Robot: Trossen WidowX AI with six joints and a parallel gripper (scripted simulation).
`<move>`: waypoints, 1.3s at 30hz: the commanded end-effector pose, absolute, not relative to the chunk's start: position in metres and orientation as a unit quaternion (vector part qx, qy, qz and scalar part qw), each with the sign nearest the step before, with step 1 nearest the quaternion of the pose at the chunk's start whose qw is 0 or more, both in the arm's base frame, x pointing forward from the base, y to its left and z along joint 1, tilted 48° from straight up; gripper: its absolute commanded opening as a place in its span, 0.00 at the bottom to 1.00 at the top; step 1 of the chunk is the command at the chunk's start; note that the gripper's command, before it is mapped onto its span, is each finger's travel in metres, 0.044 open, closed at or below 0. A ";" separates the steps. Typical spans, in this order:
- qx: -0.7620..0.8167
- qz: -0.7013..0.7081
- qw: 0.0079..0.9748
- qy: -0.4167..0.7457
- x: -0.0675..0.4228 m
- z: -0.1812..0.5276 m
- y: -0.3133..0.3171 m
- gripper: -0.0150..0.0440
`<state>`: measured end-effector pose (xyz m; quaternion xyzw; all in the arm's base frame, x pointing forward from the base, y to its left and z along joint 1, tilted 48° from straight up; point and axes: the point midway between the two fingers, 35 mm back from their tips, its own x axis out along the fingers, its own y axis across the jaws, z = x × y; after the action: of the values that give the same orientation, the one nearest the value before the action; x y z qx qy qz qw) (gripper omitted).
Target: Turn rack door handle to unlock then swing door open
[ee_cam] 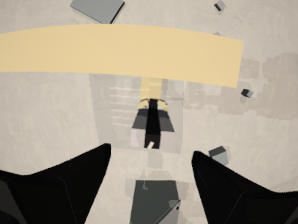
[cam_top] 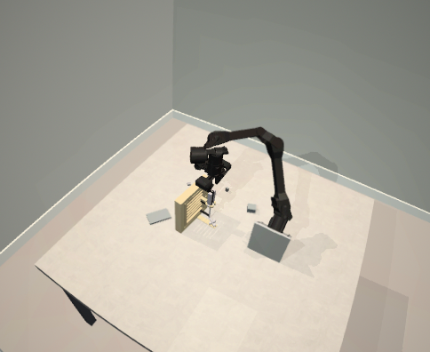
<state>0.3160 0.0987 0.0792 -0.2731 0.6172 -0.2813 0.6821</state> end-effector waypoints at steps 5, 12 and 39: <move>-0.276 -0.283 0.680 0.617 0.318 0.069 0.089 0.76; -0.276 -0.283 0.681 0.617 0.320 0.061 0.081 0.76; -0.277 -0.285 0.680 0.616 0.321 0.033 0.049 0.76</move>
<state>0.3214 0.0540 0.0359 -0.2744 0.6162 -0.2842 0.6813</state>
